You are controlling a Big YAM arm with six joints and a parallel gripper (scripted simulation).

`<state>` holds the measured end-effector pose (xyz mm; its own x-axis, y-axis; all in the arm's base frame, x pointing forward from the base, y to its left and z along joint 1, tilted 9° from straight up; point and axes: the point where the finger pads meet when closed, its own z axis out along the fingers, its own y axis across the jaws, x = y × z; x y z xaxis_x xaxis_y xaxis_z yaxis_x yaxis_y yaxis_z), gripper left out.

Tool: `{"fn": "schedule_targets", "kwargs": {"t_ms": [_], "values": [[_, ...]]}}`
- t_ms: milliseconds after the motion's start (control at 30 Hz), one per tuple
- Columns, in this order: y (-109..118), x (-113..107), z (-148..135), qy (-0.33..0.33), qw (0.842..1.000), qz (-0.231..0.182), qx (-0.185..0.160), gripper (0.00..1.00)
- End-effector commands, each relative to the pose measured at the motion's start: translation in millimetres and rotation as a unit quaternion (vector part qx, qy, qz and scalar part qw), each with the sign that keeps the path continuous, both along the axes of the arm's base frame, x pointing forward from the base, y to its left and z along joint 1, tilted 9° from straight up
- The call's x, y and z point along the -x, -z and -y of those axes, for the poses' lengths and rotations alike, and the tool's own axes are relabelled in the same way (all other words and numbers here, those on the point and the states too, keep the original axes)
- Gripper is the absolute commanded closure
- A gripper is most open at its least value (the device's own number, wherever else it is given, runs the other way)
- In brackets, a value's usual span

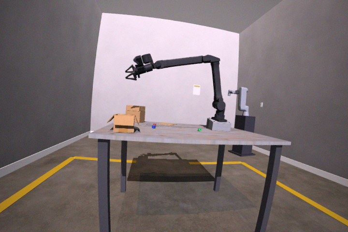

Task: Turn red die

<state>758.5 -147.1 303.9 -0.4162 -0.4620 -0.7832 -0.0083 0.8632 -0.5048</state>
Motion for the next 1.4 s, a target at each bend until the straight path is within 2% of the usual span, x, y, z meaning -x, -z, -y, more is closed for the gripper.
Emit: {"fn": "schedule_targets", "kwargs": {"t_ms": [0,33,133,167,267,300,367,400,433,500,567,633,667,733,1000,1067,1100,1133,1200,1233,1300,1367], "values": [[-69.1,-0.9,6.5,0.006,0.999,0.048,0.001,0.0],[-64.0,0.4,7.4,0.007,0.999,0.041,-0.006,0.0],[26.9,20.7,6.7,0.02,0.996,-0.055,-0.065,0.0],[50.7,25.0,5.5,0.026,0.993,-0.083,-0.085,0.0],[84.2,36.7,2.5,0.038,0.984,-0.129,-0.121,0.0],[88.6,38.8,2.0,0.04,0.982,-0.135,-0.127,0.0],[109.7,52.9,-1.6,0.054,0.971,-0.171,-0.158,0.0],[111.4,54.1,-1.9,0.055,0.97,-0.174,-0.161,0.0],[124.7,64.4,-4.5,0.066,0.961,-0.198,-0.181,0.0],[124.7,64.4,-4.5,0.066,0.961,-0.198,-0.181,0.0],[147.1,84.1,-9.6,0.086,0.942,-0.241,-0.216,0.0],[155.5,92.6,-11.8,0.096,0.933,-0.258,-0.23,0.0],[164.8,102.7,-14.4,0.107,0.923,-0.277,-0.246,0.0],[174.7,114.4,-17.4,0.12,0.91,-0.299,-0.262,0.0],[211.8,173.1,-33.1,0.19,0.835,-0.396,-0.331,0.0],[211.8,173.1,-33.1,0.19,0.835,-0.396,-0.331,0.0],[214.2,178.2,-34.5,0.196,0.828,-0.403,-0.336,0.0],[221.5,195.6,-39.3,0.218,0.803,-0.429,-0.352,0.0],[226.3,209.5,-43.1,0.236,0.782,-0.448,-0.363,0.0],[226.4,209.9,-43.2,0.237,0.782,-0.448,-0.363,0.0],[231.5,227.9,-48.3,0.261,0.753,-0.473,-0.376,0.0],[232.8,233.8,-50.0,0.269,0.744,-0.48,-0.38,0.0]]}}
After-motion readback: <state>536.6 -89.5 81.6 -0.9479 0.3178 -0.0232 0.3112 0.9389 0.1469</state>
